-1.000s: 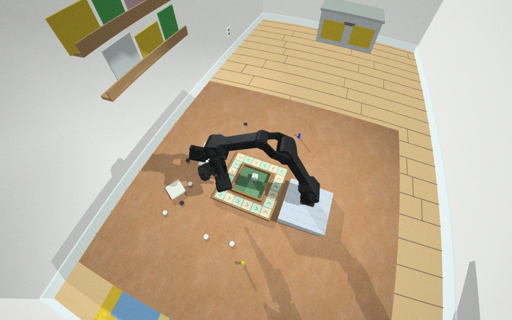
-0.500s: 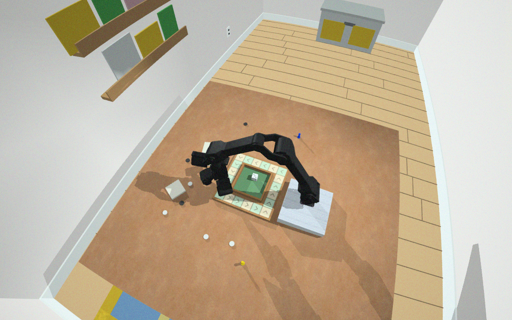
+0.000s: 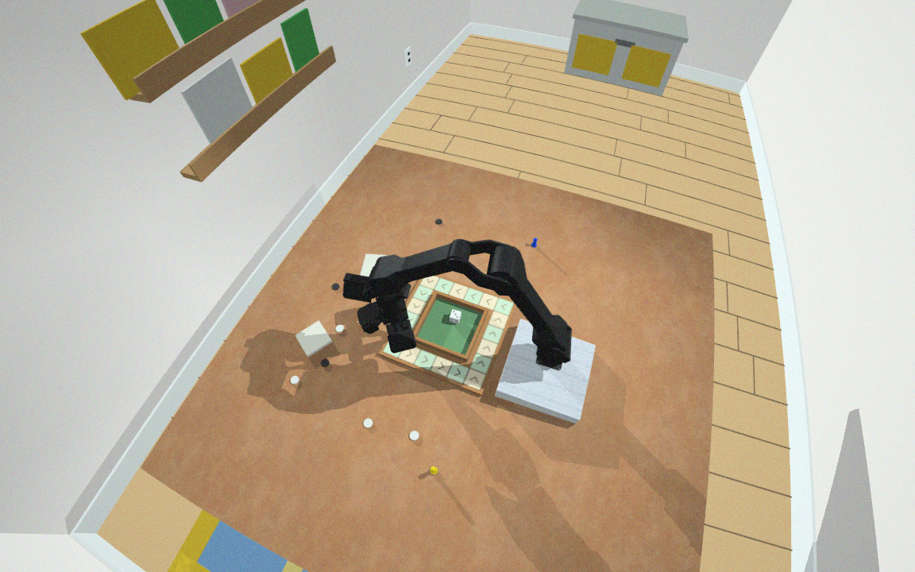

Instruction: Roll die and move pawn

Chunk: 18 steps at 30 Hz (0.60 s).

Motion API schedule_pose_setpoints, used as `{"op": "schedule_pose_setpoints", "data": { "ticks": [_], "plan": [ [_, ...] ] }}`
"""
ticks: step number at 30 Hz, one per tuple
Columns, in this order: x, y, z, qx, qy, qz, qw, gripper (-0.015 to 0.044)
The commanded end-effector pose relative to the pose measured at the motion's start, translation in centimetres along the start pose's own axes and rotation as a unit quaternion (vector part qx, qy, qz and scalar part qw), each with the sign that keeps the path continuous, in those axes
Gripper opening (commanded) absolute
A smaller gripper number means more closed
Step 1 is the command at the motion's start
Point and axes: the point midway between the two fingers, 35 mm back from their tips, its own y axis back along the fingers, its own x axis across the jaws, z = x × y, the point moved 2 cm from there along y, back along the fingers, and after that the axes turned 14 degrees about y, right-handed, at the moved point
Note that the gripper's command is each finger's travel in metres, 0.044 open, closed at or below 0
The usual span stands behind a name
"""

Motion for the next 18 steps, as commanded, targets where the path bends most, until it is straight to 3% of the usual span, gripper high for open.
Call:
{"op": "schedule_pose_setpoints", "data": {
  "ticks": [1,2,12,16,18],
  "plan": [
    [0.2,-0.9,-0.2,0.004,-0.002,0.005,1.000,0.0000],
    [0.2,-0.9,-0.2,0.004,-0.002,0.005,1.000,0.0000],
    [0.0,0.1,0.0,0.001,0.000,0.001,1.000,0.0263],
    [0.0,4.4,0.0,0.004,-0.002,0.005,1.000,0.0368],
    [0.0,4.7,0.0,0.004,-0.002,0.005,1.000,0.0420]
  ]
}}
